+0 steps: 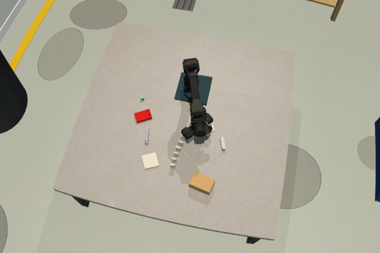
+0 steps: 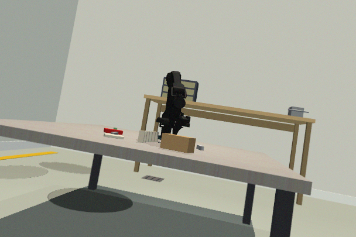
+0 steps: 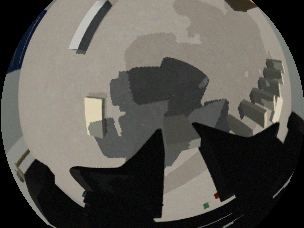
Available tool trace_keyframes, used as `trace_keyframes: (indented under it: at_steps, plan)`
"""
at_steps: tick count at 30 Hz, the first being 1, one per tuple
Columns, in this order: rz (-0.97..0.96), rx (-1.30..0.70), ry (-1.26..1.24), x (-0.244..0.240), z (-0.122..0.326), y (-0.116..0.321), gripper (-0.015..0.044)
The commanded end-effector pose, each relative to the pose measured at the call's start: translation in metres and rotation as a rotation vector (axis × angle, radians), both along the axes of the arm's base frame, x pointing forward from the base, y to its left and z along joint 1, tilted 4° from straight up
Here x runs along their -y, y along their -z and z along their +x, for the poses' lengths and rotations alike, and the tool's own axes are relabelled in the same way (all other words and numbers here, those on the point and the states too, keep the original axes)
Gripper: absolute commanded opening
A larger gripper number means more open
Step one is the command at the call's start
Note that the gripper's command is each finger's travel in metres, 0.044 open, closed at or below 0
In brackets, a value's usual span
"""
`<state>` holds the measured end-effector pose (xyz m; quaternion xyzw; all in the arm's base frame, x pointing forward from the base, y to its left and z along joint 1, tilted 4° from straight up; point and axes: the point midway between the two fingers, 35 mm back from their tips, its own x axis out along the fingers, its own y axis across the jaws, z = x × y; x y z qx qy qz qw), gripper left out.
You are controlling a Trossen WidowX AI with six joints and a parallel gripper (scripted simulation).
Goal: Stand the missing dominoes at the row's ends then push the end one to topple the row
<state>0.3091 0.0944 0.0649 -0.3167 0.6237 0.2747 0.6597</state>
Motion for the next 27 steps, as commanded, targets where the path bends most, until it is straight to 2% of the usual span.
trace_keyframes:
  at_steps: [1, 9, 19, 23, 25, 27]
  plan:
    - [-0.004, 0.002, -0.004, 0.001, 0.0, 0.0, 0.0107]
    - [-0.004, 0.002, -0.004, 0.0, 0.001, -0.002, 0.0107]
    - [0.001, 0.0, 0.0, -0.005, -0.007, -0.126, 0.0107]
    - [0.001, 0.0, 0.0, -0.005, -0.01, -0.134, 0.0107]
    - [0.006, 0.003, 0.076, -0.001, -0.008, -0.134, 0.0107]
    - [0.019, 0.011, 0.29, 0.012, -0.004, -0.135, 0.0107]
